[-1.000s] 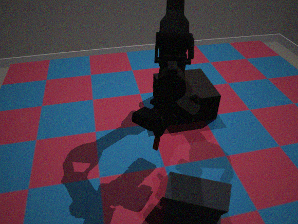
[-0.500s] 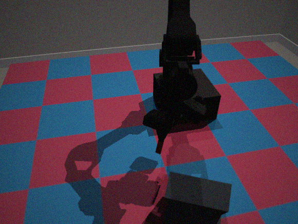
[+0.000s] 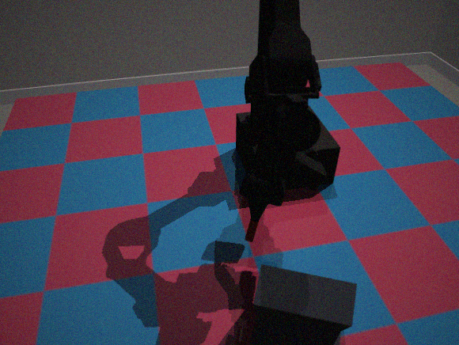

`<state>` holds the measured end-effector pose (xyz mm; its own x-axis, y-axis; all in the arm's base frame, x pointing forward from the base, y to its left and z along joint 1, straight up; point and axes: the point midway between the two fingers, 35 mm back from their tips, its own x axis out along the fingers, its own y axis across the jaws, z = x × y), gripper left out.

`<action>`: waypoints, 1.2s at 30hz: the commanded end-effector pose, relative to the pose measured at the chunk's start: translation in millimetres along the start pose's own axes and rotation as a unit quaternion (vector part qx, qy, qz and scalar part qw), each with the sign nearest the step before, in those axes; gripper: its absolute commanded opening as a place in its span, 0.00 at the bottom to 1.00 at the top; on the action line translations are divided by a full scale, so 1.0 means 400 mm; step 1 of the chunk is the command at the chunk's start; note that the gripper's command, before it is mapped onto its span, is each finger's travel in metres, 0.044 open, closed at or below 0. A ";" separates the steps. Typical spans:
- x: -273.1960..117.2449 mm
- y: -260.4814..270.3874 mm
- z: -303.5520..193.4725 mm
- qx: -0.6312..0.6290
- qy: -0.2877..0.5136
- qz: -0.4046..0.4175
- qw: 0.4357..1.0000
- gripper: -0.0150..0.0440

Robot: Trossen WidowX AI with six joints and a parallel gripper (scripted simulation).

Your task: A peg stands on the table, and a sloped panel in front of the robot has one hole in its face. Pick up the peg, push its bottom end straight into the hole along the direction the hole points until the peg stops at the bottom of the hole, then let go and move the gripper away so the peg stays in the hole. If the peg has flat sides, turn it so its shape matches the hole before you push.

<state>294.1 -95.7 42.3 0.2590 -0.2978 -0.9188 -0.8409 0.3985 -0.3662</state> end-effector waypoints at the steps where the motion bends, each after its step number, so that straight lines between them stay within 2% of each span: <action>1: -0.001 0.000 0.008 -0.028 0.003 -0.013 1.000 0.25; 36: -0.013 -0.004 0.080 -0.237 0.035 -0.109 0.965 0.25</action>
<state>309.1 -69.5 42.5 0.4199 -0.3862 -0.8213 -0.9014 -0.0720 -0.4269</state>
